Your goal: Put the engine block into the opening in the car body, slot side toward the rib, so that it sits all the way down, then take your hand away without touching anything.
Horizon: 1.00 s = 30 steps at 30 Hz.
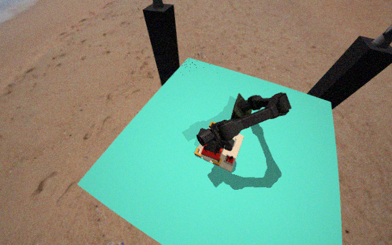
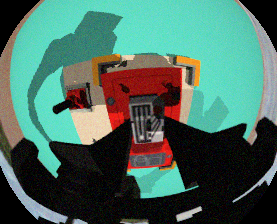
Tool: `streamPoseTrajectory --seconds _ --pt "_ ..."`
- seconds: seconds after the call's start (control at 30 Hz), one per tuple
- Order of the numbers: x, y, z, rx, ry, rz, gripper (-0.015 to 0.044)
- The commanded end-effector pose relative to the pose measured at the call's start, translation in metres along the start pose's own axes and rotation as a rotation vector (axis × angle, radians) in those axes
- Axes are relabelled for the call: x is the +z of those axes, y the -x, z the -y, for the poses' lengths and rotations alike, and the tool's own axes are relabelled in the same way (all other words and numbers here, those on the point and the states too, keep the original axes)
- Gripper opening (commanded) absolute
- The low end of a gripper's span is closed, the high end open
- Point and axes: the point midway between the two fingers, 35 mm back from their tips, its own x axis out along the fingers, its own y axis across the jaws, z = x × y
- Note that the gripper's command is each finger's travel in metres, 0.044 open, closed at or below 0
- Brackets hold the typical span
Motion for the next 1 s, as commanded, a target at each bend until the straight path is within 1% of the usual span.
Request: streamPoseTrajectory --seconds 0.0,0.97 --pt "0.0002 -0.0013 -0.0005 0.005 -0.005 0.003 0.0158" --pt "0.0001 -0.0063 -0.0005 0.005 -0.005 0.003 0.0158"
